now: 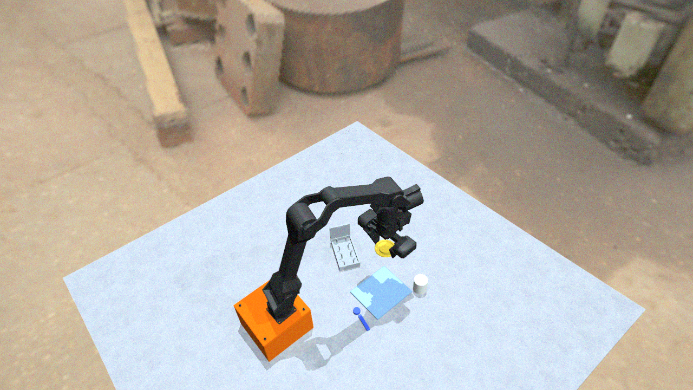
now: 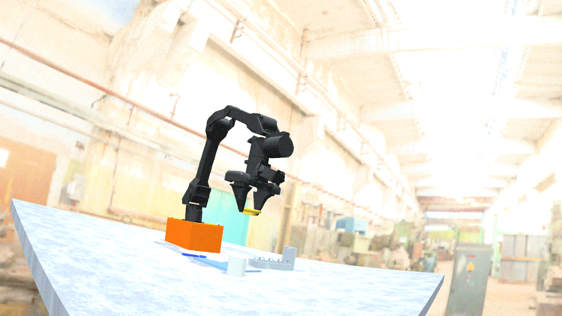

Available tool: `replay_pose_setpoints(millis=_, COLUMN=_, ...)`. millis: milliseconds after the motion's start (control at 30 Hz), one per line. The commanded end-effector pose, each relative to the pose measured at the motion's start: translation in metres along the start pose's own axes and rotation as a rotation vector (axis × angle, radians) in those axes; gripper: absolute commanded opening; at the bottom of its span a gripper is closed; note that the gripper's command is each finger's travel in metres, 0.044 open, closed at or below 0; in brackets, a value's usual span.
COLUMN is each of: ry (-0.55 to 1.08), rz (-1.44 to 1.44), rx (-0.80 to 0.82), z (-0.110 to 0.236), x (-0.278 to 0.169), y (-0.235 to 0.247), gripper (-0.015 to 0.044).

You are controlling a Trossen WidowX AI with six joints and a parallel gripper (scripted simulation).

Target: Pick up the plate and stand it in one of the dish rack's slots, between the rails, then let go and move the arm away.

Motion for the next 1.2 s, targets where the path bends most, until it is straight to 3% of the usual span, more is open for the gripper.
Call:
replay_pose_setpoints(millis=0, ry=-0.015, rz=-0.004, rx=0.000, z=0.016, x=-0.002, y=0.000, gripper=0.0000)
replay_pose_setpoints(millis=133, ry=-0.015, rz=-0.026, rx=0.001, z=0.016, x=-0.004, y=0.005, gripper=0.0000)
replay_pose_setpoints(millis=600, ry=-0.009, rz=-0.472, rx=0.009, z=0.014, x=-0.060, y=0.090, gripper=0.0000)
replay_pose_setpoints(millis=833, ry=-0.004, rz=-0.464, rx=0.021, z=0.012, x=-0.060, y=0.090, gripper=0.0000)
replay_pose_setpoints(millis=1167, ry=0.035, rz=-0.254, rx=0.203, z=-0.024, x=-0.050, y=0.084, gripper=0.0000)
Point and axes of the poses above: the point midway between the two fingers, 35 mm back from their tips, its own z axis back along the fingers, its own y axis across the jaws, x = y × z, the point moved 8 cm from there along z, back along the fingers, and after that the axes turned 3 degrees about -z, right-handed, at the moved point
